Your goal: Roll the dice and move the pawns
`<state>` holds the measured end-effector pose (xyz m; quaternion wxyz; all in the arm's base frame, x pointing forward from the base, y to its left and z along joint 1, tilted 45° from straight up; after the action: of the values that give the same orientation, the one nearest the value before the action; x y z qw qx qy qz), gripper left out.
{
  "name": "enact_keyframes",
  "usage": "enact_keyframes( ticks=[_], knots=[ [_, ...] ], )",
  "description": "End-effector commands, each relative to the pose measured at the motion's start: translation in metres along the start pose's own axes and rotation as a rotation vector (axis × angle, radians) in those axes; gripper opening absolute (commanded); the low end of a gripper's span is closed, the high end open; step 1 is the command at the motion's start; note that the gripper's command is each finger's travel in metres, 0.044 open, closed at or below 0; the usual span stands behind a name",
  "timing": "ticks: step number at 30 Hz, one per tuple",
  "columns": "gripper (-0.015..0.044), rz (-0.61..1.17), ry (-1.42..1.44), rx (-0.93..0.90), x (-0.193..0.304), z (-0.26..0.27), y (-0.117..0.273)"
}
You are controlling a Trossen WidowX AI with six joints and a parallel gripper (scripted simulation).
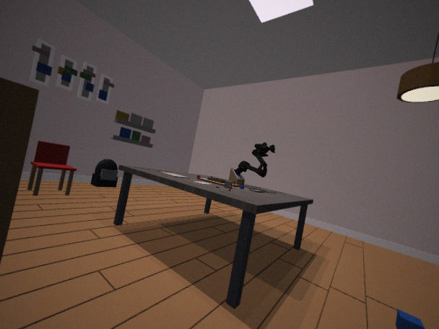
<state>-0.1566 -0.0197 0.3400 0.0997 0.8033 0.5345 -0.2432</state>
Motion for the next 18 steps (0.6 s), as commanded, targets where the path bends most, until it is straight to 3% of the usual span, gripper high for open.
enact_keyframes(
  ticks=[1, 5, 18],
  knots=[
    [0.0374, -0.003, 0.001, 0.000, -0.001, 0.000, 0.000],
    [0.0275, -0.086, 0.023, 0.000, -0.026, 0.005, 0.002],
    [0.0275, -0.676, 0.148, -0.160, -0.176, 0.075, 0.065]
  ],
)
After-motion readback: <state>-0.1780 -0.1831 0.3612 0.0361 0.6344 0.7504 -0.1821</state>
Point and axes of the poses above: the point midway between the two fingers, 35 mm back from their tips, its own y axis back along the fingers, its own z axis across the jaws, x = y × z, the point moved 2 cm from there along y, back along the fingers, and after that the axes turned 11 degrees about -y, right-handed, at the moved point
